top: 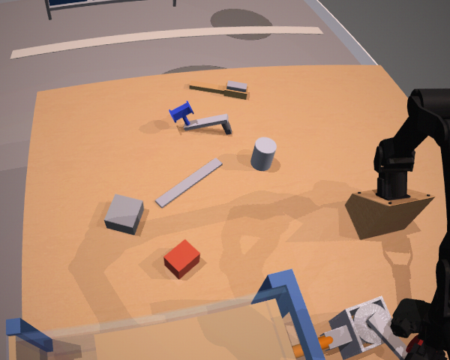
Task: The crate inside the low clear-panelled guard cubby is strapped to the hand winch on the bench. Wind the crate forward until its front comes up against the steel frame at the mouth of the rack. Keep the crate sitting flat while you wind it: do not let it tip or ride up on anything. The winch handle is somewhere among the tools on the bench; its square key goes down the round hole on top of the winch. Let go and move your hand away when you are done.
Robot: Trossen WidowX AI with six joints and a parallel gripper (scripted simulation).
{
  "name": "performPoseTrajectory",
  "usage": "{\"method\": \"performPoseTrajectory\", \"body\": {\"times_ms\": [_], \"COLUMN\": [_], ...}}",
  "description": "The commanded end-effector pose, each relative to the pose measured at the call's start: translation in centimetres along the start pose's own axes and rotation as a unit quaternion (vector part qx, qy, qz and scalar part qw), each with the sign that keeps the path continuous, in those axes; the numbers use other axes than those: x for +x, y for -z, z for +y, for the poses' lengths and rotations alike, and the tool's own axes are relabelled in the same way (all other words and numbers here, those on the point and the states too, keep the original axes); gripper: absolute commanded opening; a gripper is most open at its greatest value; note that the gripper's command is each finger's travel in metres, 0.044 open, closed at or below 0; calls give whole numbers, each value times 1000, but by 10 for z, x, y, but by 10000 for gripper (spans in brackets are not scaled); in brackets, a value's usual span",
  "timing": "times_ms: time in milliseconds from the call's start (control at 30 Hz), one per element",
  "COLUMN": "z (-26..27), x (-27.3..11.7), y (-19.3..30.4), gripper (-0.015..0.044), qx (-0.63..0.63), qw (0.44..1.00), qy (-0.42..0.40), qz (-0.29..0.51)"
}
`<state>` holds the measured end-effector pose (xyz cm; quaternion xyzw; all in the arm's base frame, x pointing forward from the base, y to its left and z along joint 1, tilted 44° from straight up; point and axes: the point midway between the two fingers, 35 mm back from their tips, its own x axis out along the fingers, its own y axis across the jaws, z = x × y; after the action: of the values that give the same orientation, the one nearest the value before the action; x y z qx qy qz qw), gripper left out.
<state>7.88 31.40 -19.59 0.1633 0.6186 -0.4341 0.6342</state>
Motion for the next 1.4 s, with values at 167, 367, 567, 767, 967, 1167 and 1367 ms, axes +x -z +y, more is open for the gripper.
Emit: {"method": "performPoseTrajectory", "body": {"times_ms": [167, 367, 567, 767, 967, 1167, 1367], "z": [-28, -34, -41, -48, -54, -60, -66], "x": [0, 0, -1, -2, -3, -5, -6], "y": [-1, -2, -4, -6, -8, -10, -13], "gripper": [0, 0, 0, 0, 0, 0, 0], "qx": [-3, -3, -3, -3, -3, -3, -3], "qw": [1000, 1000, 1000, 1000, 1000, 1000, 1000], "qy": [24, 24, 25, 25, 25, 25, 26], "qz": [-7, -7, -7, -7, -8, -8, -8]}}
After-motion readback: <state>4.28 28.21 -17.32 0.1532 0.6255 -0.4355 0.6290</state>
